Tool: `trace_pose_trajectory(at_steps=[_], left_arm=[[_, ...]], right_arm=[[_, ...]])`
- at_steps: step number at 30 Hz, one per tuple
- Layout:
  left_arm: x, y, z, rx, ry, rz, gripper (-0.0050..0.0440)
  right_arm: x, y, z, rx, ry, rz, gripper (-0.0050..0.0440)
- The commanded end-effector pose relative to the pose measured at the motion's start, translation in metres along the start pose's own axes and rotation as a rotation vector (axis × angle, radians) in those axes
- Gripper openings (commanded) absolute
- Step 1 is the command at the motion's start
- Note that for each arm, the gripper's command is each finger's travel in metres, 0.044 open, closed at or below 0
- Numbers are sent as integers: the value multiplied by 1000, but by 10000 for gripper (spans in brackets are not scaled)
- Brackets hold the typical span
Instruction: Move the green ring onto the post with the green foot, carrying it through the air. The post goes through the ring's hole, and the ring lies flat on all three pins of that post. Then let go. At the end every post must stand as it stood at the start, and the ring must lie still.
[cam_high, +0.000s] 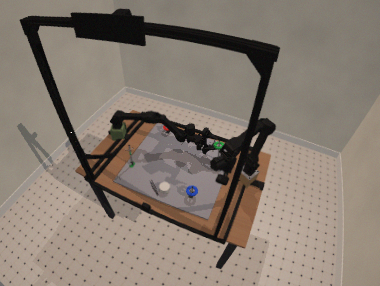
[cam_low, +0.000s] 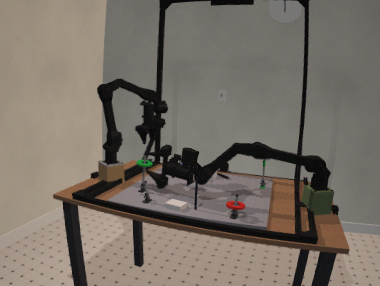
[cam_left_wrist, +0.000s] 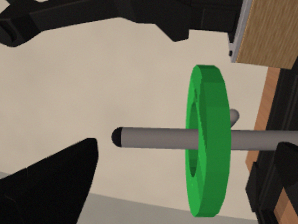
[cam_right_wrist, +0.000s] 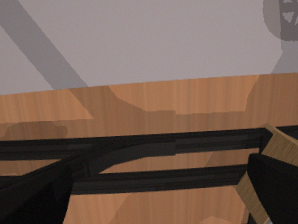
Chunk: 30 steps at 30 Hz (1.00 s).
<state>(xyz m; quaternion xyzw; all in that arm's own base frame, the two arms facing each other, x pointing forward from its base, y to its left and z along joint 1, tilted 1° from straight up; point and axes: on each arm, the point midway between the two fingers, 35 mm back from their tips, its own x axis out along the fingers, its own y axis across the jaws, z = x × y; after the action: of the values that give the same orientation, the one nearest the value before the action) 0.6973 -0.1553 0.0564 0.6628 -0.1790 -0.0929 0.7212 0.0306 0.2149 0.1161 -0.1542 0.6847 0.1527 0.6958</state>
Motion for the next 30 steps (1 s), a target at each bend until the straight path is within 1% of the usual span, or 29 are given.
trace_pose_trajectory(at_steps=[1, 2, 4, 12, 13, 19, 21, 30], left_arm=[[0, -7, -1, 3, 3, -7, 352], [0, -7, -1, 3, 3, -7, 328], [0, -7, -1, 3, 3, -7, 328], [0, -7, -1, 3, 3, -7, 136], [0, -7, -1, 3, 3, -7, 136], [0, -7, -1, 3, 3, -7, 96], [0, -7, -1, 3, 3, -7, 96], [0, -7, -1, 3, 3, -7, 36]], right_arm=[[0, 0, -1, -4, 3, -1, 400], [0, 0, -1, -4, 3, -1, 400], [0, 0, -1, -4, 3, -1, 400], [0, 0, -1, -4, 3, -1, 400], [0, 0, -1, -4, 3, -1, 400], [0, 0, -1, -4, 3, -1, 400], [0, 0, -1, -4, 3, -1, 400], [0, 0, -1, -4, 3, -1, 400]])
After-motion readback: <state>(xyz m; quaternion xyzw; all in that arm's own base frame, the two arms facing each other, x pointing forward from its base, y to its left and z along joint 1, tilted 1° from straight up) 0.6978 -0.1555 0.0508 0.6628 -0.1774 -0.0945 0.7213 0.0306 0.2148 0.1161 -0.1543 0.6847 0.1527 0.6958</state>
